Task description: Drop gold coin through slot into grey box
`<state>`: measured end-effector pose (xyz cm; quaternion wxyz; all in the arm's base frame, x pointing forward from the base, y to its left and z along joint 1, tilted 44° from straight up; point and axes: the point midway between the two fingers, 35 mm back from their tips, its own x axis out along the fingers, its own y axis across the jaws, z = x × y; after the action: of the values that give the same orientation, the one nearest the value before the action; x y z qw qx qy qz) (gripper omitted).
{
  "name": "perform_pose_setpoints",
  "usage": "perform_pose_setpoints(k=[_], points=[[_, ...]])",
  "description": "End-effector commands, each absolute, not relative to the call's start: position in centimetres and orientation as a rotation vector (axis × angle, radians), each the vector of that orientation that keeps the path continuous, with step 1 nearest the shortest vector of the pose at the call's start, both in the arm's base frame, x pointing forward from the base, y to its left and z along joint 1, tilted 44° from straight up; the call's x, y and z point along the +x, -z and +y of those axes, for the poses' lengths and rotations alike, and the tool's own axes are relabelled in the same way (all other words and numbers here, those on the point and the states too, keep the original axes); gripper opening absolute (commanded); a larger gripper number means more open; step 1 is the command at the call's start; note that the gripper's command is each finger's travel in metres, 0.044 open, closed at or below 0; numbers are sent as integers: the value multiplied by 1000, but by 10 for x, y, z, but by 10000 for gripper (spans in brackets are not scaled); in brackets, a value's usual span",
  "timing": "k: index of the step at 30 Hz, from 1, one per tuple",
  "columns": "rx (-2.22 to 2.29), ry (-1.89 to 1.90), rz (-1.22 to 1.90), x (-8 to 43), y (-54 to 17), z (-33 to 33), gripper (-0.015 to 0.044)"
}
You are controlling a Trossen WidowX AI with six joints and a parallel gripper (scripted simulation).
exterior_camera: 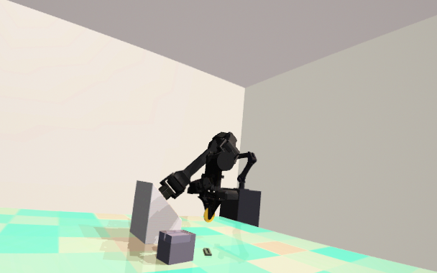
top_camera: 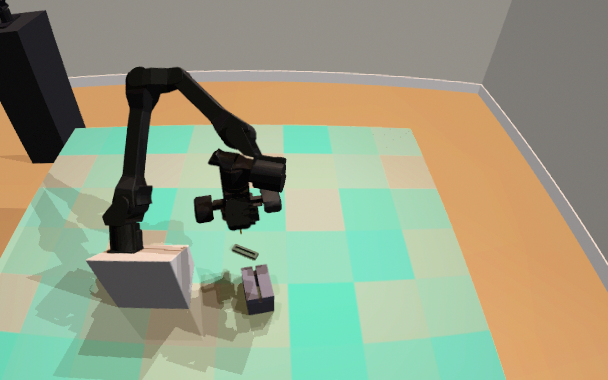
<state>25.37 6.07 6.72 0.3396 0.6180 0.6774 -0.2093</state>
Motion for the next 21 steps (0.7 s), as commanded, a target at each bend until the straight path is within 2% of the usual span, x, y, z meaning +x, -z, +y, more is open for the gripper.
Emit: perform_pose_setpoints(k=[1, 21], points=[[1602, 551, 1762, 258, -62, 55, 0], [1598, 557, 1756, 279, -33, 22, 0]])
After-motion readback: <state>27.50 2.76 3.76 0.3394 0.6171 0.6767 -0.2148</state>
